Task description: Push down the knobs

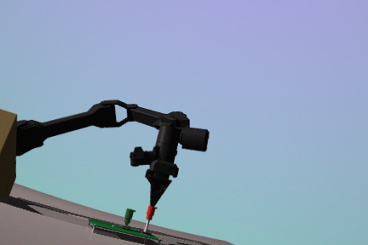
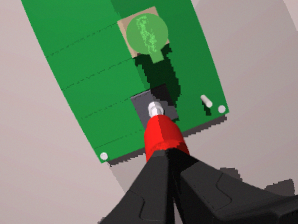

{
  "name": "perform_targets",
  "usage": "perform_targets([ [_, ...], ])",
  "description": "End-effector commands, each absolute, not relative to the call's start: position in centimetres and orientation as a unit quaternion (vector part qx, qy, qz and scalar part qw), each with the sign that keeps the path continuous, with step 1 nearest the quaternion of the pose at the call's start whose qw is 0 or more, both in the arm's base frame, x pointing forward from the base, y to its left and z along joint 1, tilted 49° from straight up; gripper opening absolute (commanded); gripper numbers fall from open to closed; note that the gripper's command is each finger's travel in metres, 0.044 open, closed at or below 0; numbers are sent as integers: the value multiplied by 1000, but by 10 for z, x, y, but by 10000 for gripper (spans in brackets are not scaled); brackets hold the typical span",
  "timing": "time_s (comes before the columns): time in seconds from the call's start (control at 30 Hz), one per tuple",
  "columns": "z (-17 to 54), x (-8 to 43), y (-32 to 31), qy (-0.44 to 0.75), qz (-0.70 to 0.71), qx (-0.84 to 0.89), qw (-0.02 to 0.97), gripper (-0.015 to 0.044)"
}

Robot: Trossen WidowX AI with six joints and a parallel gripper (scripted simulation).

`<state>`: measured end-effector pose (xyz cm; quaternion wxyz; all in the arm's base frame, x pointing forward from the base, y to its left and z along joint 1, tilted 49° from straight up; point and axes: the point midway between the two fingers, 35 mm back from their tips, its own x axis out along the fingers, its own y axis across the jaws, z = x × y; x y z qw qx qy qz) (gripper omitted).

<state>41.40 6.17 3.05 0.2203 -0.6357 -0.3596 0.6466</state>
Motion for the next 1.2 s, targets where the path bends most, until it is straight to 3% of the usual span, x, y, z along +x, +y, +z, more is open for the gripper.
perform_targets([
  [0.0, 23, 414, 77, -369, 648, -630, 215, 0],
  [1.17, 13, 412, 87, -370, 648, -630, 215, 0],
])
